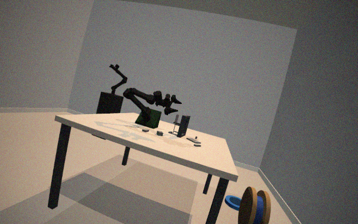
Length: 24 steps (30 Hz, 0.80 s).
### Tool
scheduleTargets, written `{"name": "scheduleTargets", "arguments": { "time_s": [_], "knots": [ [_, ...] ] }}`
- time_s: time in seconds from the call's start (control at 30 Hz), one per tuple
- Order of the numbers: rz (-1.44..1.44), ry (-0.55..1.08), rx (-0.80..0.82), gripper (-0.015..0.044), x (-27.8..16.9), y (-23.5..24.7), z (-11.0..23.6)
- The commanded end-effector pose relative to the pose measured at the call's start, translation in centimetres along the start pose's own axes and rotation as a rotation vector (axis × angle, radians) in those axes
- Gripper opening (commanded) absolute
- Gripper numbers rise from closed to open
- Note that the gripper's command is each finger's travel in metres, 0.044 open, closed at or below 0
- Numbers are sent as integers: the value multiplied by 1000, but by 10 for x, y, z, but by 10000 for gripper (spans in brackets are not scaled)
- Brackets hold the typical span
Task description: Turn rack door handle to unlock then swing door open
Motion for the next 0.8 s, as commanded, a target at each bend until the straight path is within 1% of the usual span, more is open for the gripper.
{"name": "scheduleTargets", "arguments": {
  "time_s": [0.0, 0.1, 0.43, 0.77],
  "knots": [
    [-3, 5, 1, 374, -1, 0, -1],
    [-37, 77, 8, 295, -10, 6, -8],
    [-140, 386, 15, 292, -54, 35, -31],
    [-167, 681, -22, 292, -94, 65, -36]
  ]
}}
Point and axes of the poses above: the point midway between the two fingers, 35 mm back from their tips, its own z axis back along the fingers, its own y axis across the jaws, x = y × z, the point moved 1 cm from there along z, back along the fingers, and after that the axes turned 8 degrees about z, right-handed, at the moved point
